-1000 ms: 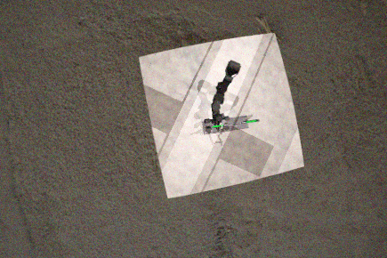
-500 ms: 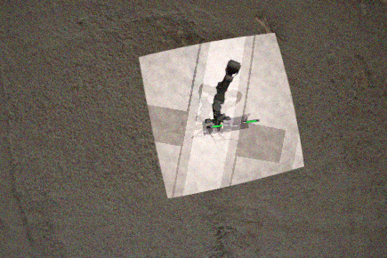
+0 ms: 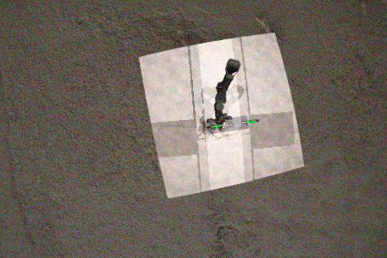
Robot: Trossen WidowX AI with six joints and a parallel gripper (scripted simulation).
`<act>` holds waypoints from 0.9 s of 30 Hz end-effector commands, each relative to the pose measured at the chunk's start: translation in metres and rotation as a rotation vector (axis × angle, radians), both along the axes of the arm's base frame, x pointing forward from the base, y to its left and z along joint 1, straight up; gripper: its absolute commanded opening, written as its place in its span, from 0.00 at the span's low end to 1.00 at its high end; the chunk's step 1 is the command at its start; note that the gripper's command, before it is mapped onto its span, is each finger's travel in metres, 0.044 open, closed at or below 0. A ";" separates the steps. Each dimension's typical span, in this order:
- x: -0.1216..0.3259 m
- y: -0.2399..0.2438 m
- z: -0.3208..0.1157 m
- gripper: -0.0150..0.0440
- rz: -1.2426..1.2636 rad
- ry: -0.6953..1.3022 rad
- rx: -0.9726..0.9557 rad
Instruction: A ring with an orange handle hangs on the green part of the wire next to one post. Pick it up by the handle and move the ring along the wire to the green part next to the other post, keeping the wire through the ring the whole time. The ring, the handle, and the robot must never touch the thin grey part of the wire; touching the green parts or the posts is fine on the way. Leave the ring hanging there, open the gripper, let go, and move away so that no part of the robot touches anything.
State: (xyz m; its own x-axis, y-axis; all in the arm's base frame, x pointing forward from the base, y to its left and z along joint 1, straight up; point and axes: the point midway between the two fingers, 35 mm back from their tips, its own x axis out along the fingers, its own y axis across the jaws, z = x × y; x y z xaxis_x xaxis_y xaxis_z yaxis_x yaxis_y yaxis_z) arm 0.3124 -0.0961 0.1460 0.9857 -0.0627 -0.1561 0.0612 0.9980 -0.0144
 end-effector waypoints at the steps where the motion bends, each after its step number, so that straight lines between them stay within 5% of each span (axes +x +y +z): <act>1: -0.001 0.003 -0.002 0.00 -0.005 0.006 0.009; 27: -0.042 0.039 0.007 0.00 -0.056 0.364 0.124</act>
State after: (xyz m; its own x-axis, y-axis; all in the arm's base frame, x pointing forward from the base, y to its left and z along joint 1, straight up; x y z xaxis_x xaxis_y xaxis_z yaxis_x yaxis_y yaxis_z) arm 0.2757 -0.0627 0.1477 0.8793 -0.0696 -0.4712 0.1093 0.9923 0.0574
